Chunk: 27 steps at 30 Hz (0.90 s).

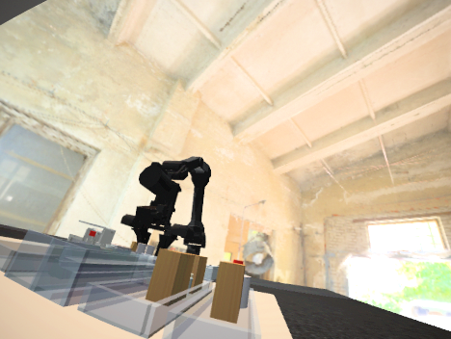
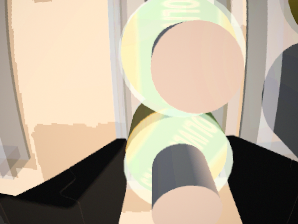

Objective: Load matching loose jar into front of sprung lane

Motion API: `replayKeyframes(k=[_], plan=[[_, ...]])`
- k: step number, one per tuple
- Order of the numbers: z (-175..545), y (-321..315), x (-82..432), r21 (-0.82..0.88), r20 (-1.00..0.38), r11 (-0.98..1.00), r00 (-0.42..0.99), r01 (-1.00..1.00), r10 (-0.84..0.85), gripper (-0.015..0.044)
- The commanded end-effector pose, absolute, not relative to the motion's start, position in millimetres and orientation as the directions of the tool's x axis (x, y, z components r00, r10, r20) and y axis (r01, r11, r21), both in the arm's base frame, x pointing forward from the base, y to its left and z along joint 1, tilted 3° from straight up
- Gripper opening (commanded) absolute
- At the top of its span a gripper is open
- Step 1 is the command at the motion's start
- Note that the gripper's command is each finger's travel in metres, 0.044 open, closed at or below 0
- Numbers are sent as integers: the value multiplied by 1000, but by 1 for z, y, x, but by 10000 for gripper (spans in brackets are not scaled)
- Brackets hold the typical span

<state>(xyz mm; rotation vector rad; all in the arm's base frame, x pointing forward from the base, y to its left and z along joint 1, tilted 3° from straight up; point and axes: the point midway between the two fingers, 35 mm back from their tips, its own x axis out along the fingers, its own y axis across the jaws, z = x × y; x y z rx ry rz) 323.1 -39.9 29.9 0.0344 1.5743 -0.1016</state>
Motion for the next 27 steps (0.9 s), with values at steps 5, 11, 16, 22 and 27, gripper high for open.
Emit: replayKeyframes(k=[5, 11, 16, 22, 27], plan=[[30, -41, 324, -46, -999, 995, 5, 84, -47, 0], [30, -40, 323, -46, -999, 995, 4, 84, -47, 0], [30, -40, 321, -46, -999, 995, 4, 84, -46, 0], [30, -40, 321, -46, -999, 995, 4, 84, -46, 0], [30, -40, 322, -46, -999, 995, 4, 84, -46, 26]])
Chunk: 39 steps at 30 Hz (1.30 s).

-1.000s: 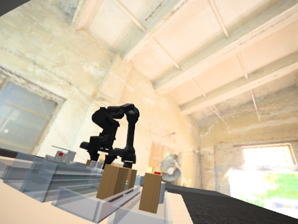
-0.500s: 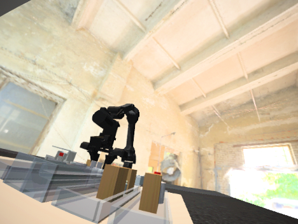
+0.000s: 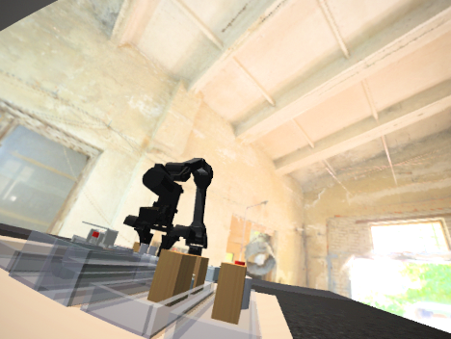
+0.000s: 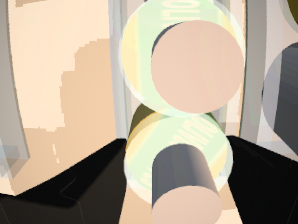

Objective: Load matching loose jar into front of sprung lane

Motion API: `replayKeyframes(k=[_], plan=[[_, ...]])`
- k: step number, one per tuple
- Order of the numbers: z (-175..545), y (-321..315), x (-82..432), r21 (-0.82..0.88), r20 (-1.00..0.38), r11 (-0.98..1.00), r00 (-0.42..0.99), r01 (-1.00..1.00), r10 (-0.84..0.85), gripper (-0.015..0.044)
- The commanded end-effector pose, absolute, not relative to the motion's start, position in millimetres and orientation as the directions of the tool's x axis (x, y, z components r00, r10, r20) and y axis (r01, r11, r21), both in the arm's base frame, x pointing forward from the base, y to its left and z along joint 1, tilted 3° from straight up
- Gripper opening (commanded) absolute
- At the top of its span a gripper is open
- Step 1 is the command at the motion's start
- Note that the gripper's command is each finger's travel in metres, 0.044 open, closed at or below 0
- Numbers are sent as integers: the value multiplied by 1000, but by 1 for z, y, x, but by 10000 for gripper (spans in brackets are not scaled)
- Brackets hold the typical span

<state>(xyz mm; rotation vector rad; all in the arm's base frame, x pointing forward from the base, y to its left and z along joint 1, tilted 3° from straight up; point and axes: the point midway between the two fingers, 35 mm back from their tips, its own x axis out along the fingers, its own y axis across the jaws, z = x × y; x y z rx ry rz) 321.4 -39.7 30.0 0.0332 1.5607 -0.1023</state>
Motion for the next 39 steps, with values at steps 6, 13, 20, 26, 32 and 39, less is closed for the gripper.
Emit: replayKeyframes(k=[6, 13, 20, 26, 32, 39], plan=[[30, -40, 322, -46, -999, 995, 4, 84, -46, 184], [31, -40, 322, -46, -999, 995, 4, 84, -46, 284], [50, -38, 322, -46, -999, 995, 4, 84, -46, 284], [50, -38, 318, -46, -999, 995, 4, 84, -46, 284], [52, -37, 300, -46, -999, 995, 3, 84, -46, 284], [52, -35, 275, -46, -999, 995, 1, 84, -46, 284]])
